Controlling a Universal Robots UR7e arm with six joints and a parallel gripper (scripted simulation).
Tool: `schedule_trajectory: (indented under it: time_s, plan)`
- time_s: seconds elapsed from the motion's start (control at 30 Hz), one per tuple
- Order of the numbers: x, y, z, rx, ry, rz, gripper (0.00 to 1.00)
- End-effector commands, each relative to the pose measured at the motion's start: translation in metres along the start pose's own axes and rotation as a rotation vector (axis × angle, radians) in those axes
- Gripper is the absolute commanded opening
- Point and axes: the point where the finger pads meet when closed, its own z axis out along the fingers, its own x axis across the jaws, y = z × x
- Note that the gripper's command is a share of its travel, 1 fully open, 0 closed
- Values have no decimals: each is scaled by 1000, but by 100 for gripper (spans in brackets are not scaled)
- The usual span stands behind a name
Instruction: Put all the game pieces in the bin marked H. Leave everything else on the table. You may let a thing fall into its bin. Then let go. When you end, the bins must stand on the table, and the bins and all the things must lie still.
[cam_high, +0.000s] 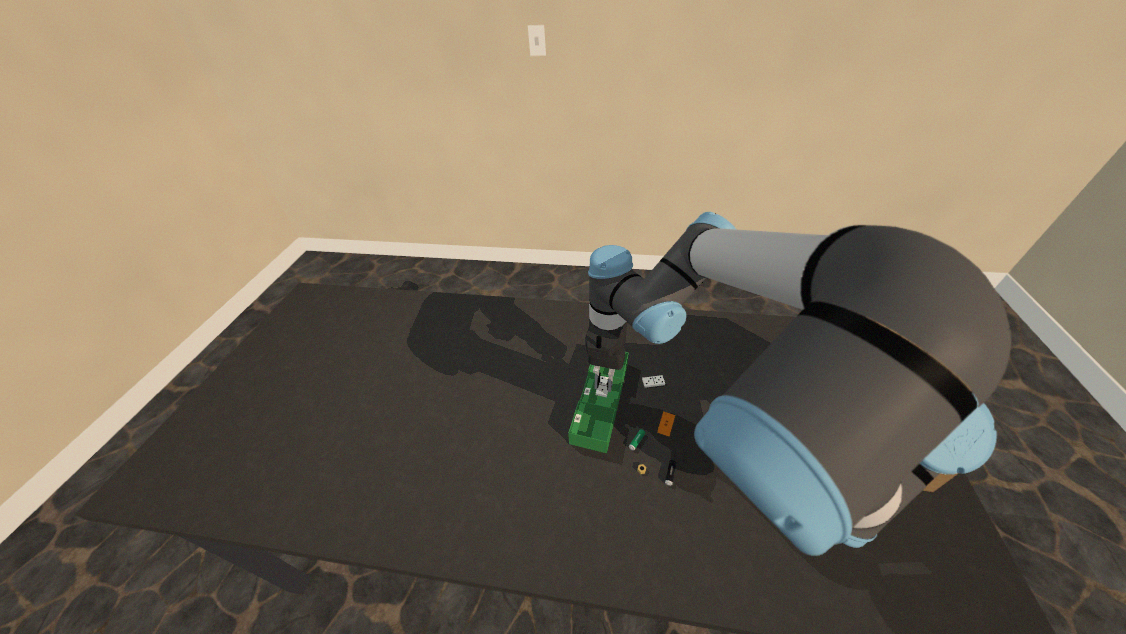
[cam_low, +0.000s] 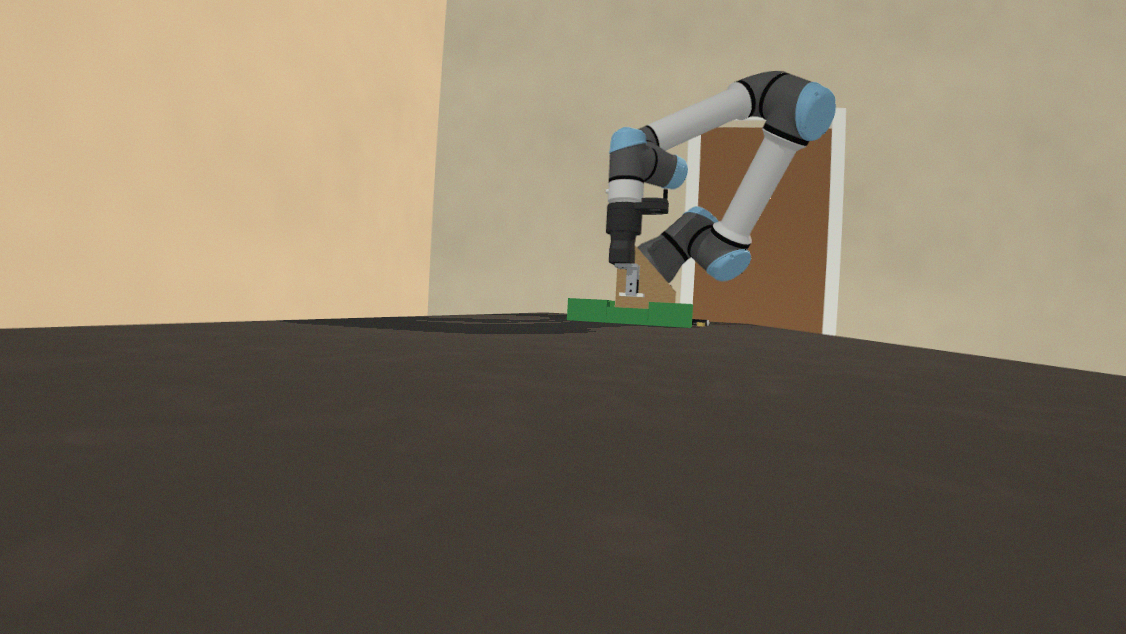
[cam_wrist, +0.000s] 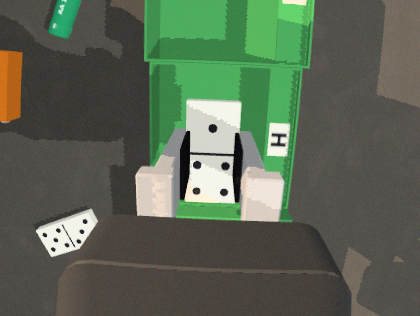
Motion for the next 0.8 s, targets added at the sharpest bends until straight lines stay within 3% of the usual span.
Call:
schedule_trajectory:
  time_s: [0.0, 0.6, 0.77]
  plan:
    - [0, 0, 10, 0, 1, 0, 49]
    - [0, 0, 41, 0, 1, 0, 49]
    - [-1, 0, 41, 0, 1, 0, 49]
